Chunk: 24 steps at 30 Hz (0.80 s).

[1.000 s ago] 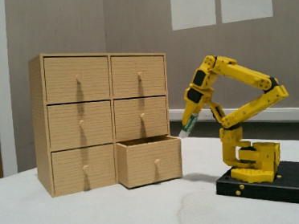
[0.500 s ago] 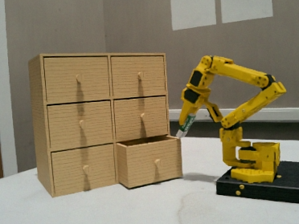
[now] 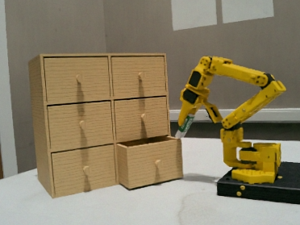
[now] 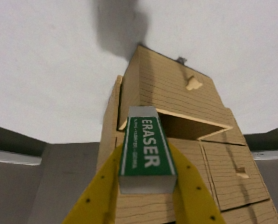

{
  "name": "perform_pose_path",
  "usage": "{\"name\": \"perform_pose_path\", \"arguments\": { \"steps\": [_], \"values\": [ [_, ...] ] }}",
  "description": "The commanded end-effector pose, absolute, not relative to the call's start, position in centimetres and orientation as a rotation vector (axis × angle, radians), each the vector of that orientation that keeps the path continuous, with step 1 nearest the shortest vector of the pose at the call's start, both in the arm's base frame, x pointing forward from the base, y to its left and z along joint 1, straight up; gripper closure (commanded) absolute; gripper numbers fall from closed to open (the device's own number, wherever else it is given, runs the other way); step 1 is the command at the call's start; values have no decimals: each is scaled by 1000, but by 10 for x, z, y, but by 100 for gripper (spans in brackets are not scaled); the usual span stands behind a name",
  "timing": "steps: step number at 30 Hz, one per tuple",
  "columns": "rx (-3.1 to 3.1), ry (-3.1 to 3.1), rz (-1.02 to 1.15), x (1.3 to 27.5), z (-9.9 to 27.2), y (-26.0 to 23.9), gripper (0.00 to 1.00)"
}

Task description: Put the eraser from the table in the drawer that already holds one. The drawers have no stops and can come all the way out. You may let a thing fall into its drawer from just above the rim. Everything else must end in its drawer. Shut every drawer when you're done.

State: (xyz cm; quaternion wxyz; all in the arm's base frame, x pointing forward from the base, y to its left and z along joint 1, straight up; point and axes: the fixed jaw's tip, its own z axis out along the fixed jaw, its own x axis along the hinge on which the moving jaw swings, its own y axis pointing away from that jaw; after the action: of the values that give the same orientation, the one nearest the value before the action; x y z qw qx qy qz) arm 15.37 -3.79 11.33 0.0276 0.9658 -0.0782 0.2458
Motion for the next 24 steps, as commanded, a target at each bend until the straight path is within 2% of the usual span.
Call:
{"name": "perform_pose_path", "arguments": {
  "steps": [1,24],
  "values": [
    [2976,-244,797,157,117,-37,100],
    [2978,-235,797,160,120,-36,100]
  ]
}}
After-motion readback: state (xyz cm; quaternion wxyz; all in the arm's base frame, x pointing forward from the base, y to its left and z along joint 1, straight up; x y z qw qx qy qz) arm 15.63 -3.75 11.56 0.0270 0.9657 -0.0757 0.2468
